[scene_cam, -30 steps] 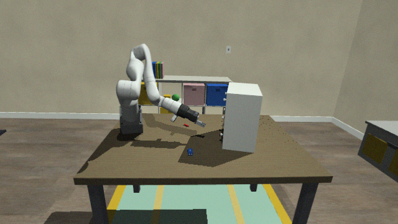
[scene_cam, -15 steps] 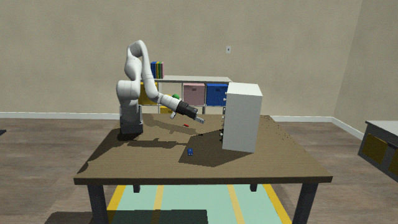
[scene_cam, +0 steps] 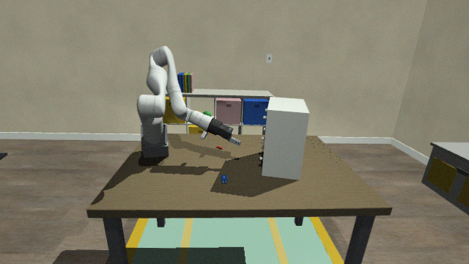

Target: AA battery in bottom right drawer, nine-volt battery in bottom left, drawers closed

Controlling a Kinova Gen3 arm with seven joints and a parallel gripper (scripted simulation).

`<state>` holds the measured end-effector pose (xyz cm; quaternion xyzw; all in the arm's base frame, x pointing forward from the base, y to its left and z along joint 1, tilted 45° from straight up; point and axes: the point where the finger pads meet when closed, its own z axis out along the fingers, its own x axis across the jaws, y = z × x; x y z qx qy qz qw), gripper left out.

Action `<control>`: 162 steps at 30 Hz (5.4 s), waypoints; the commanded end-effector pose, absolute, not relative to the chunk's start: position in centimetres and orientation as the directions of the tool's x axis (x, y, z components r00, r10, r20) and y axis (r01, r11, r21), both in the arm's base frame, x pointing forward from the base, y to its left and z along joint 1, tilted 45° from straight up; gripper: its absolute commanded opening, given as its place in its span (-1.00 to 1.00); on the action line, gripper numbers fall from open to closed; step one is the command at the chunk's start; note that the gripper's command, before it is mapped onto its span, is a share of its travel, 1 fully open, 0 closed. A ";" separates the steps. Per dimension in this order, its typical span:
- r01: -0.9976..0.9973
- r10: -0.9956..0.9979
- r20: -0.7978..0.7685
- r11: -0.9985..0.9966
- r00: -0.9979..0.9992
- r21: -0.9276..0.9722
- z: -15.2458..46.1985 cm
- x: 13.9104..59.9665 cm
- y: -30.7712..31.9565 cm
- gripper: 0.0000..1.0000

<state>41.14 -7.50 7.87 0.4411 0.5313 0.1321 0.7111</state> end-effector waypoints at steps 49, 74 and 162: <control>0.542 0.660 -0.635 0.388 0.401 0.746 9.2 39.3 -5.0 -1.00; 0.696 0.660 -0.635 0.231 0.401 0.680 10.1 38.0 -3.4 -1.00; 0.914 0.660 -0.635 -0.244 0.401 0.324 12.6 34.4 1.3 -1.00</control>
